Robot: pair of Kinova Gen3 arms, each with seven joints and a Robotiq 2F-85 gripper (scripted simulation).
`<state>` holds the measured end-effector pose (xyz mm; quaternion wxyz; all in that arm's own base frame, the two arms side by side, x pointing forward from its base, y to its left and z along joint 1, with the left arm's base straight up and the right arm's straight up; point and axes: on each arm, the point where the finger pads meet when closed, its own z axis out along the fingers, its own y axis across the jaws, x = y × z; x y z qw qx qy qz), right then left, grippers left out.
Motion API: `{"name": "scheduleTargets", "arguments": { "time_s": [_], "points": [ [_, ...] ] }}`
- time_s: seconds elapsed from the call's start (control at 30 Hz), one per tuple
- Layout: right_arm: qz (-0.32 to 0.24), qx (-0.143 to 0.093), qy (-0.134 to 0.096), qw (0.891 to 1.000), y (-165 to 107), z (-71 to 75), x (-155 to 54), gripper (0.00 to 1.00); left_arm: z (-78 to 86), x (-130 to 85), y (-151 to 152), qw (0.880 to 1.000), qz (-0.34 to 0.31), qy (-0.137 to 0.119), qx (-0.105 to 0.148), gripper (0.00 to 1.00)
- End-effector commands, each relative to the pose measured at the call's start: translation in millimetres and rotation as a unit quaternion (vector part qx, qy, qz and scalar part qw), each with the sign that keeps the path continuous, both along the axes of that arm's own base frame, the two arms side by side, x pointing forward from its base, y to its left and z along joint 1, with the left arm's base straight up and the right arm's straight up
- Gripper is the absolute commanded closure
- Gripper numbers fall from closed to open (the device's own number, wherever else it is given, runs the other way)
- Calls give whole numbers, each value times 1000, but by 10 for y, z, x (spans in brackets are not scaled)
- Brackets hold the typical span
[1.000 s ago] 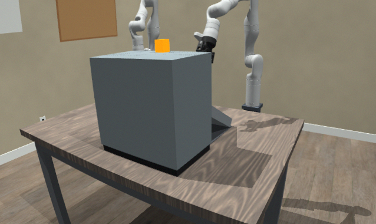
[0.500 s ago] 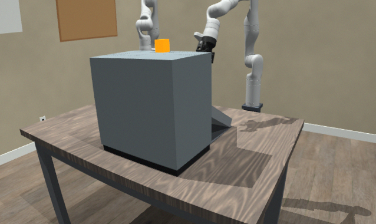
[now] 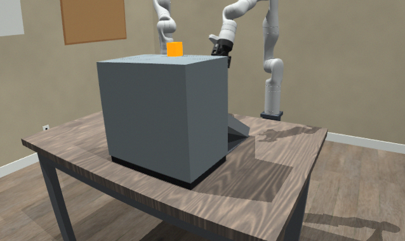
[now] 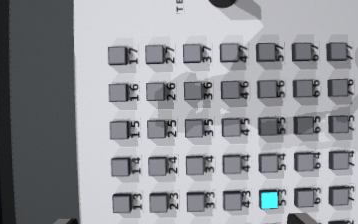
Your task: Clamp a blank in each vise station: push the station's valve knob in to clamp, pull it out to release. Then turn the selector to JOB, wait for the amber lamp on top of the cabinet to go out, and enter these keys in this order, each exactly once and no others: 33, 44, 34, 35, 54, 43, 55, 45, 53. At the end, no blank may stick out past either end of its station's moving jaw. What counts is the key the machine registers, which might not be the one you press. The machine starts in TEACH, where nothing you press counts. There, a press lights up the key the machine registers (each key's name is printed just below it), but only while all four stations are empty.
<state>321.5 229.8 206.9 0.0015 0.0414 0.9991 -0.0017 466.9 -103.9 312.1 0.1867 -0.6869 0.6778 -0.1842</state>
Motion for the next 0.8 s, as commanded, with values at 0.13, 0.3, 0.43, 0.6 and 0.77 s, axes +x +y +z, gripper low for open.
{"name": "scheduleTargets", "arguments": {
  "time_s": [0.13, 0.3, 0.43, 0.6, 0.77],
  "points": [
    [31, 2, 1, 1000, 204, -4, -13, 903, 8, 3, -1, 1000, 0, -1, 0, 2],
    [32, 2, 1, 999, 213, -4, -14, 903, 8, 3, -1, 1000, 0, -1, 0, 2],
    [32, 2, 1, 999, 213, -4, -14, 903, 8, 3, -1, 1000, 0, -1, 0, 2],
    [33, 2, 1, 999, 213, -18, -14, 903, 8, 3, -1, 1000, 0, -1, 0, 2],
    [33, 2, 1, 999, 214, -54, -14, 903, 8, 3, -1, 1000, 0, -1, 0, 2]
  ]
}}
